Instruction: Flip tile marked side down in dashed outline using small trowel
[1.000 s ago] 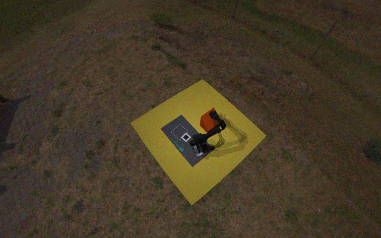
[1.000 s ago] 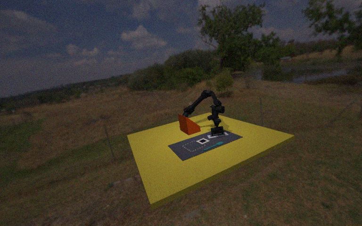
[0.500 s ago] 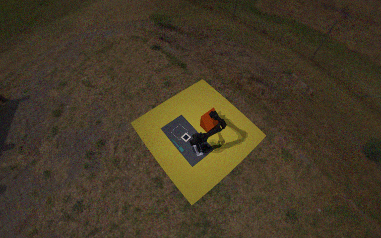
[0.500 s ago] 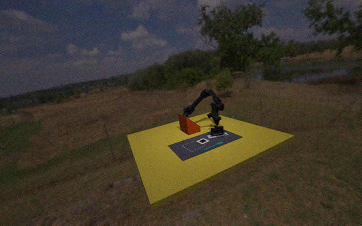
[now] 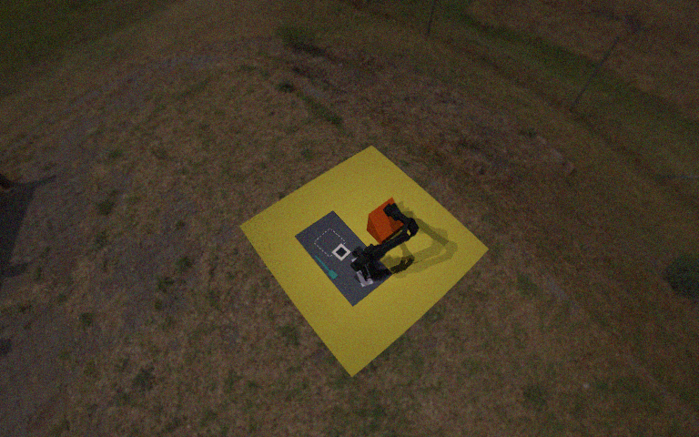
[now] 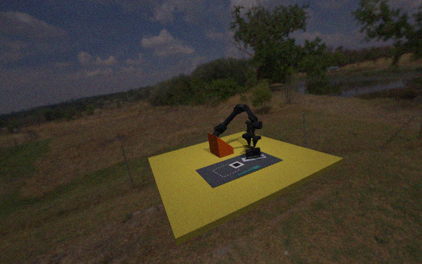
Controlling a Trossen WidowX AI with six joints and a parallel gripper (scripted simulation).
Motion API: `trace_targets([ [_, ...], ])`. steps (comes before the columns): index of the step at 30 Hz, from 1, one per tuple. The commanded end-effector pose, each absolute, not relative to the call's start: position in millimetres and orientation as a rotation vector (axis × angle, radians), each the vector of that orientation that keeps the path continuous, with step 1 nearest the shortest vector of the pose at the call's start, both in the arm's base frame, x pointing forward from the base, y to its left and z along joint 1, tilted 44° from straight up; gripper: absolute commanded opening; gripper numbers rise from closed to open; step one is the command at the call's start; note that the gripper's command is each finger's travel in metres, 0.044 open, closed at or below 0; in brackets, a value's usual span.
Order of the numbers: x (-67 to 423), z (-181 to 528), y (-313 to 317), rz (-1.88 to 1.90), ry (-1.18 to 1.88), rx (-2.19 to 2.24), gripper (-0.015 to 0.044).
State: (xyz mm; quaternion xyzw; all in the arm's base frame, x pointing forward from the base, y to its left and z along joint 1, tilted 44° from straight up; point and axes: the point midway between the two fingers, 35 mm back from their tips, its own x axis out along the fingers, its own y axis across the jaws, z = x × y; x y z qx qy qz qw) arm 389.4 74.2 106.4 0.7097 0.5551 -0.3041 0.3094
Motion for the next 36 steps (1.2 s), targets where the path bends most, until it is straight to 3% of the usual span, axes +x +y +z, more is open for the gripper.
trace_targets([
  [1,387,106,77,-0.684,1.436,1.752,0.03],
  [36,375,100,99,-0.106,1.21,0.996,0.03],
])
